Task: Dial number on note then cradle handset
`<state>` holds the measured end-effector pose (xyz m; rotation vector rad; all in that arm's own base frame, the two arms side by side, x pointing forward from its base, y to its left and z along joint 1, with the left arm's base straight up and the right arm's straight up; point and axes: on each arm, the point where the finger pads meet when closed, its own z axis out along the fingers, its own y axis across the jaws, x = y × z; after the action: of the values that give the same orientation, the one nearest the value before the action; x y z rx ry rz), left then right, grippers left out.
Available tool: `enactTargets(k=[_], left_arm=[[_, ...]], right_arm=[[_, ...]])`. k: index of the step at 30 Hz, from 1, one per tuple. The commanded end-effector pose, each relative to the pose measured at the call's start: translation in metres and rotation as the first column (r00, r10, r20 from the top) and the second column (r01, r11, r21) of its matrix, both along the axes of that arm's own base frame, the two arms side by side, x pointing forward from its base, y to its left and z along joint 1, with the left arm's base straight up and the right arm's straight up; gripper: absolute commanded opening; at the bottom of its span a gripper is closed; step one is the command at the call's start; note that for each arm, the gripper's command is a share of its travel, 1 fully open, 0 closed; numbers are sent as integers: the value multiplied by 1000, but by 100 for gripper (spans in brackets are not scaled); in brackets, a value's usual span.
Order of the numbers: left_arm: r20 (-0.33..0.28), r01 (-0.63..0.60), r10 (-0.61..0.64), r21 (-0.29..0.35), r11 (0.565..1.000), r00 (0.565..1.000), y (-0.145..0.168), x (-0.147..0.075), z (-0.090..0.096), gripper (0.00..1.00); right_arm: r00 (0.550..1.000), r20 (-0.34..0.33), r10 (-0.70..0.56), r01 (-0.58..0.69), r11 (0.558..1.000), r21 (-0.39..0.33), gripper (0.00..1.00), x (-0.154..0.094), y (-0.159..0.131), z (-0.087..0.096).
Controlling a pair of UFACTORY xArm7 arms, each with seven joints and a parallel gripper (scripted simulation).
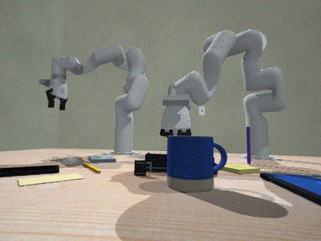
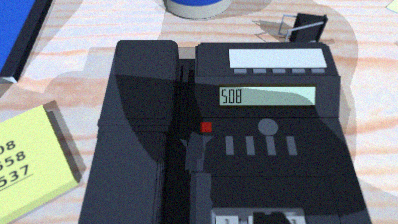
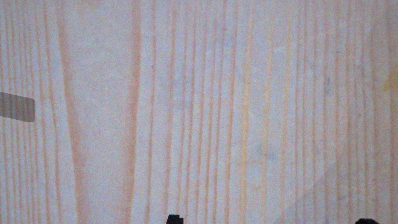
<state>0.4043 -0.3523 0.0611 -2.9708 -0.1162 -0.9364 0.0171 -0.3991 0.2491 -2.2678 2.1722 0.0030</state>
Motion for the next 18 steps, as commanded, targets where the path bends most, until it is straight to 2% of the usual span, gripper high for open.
enactTargets(k=[1,18], left_arm=[[1,0,0,-2,1000,1000,-1,0,-2,0],[1,0,0,-2,1000,1000,-1,0,-4,0]], right_arm=[[1000,0,0,0,1000,-2,100,0,-1,1],[1000,0,0,0,1000,-2,100,0,-1,1]])
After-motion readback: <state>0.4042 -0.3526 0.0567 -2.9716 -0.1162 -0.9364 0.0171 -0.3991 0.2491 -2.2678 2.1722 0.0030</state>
